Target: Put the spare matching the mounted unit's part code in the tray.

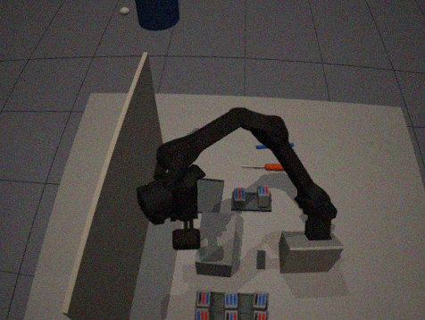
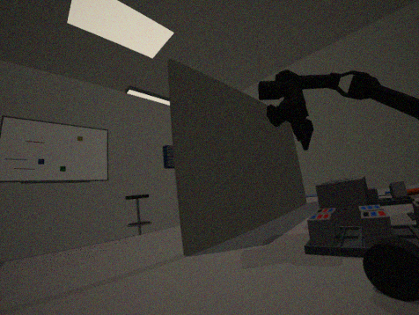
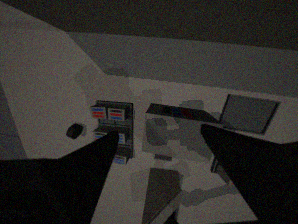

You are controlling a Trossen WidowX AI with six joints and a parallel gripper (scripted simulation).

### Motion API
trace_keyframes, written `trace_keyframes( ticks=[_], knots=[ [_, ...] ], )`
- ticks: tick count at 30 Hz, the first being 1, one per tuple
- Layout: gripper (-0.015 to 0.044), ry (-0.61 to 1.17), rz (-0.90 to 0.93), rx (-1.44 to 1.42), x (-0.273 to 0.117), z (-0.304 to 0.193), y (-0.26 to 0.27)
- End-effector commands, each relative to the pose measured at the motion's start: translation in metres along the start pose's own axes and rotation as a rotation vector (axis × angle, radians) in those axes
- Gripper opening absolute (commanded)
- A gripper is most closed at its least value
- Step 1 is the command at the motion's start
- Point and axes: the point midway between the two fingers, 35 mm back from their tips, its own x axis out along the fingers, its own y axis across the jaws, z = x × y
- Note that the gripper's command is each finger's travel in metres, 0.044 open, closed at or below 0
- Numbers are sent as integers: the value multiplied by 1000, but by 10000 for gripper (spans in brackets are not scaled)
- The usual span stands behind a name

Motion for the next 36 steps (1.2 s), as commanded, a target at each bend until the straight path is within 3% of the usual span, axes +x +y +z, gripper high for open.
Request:
trace_keyframes(
  ticks=[1, 25, 36],
  knots=[
    [440, 4, -146, 160, 3, 7, -46],
    [440, 5, -145, 144, 4, 7, -43],
    [440, 65, -101, -766, 47, -40, 106]
  ],
)
